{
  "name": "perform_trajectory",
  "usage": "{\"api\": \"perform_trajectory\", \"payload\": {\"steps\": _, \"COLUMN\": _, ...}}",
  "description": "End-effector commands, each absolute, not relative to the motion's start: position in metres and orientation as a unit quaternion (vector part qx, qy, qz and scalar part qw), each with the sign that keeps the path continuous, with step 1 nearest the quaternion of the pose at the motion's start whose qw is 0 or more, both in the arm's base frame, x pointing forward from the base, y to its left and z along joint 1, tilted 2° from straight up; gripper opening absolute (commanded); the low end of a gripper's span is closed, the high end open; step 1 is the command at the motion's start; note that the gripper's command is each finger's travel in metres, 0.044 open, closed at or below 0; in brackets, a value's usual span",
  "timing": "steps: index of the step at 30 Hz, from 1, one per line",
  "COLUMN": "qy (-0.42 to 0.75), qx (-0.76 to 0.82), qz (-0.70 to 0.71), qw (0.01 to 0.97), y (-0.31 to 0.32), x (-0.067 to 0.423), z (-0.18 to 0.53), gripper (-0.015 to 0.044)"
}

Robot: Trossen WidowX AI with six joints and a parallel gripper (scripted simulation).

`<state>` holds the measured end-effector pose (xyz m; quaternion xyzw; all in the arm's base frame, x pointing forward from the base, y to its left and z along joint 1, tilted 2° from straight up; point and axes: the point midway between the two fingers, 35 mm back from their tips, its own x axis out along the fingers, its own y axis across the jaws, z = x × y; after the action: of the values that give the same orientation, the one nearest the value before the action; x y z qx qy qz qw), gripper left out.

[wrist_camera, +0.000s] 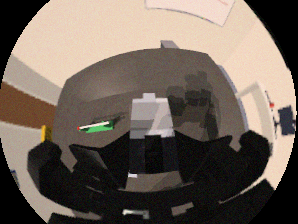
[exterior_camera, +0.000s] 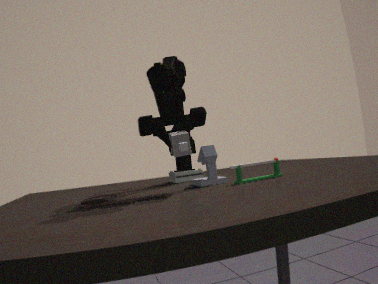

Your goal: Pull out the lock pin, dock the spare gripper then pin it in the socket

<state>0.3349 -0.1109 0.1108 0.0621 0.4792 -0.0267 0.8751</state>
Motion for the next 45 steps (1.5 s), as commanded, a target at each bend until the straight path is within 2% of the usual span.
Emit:
{"api": "perform_trajectory", "payload": {"steps": 1, "qy": 0.488, "qx": 0.063, "qz": -0.026, "qw": 0.870, "y": -0.104, "x": 0.335, "z": 0.119, "gripper": 0.0000}}
{"api": "perform_trajectory", "payload": {"steps": 45, "qy": 0.680, "qx": 0.059, "qz": -0.011, "qw": 0.731, "y": -0.025, "x": 0.262, "z": 0.152, "gripper": 0.0000}}
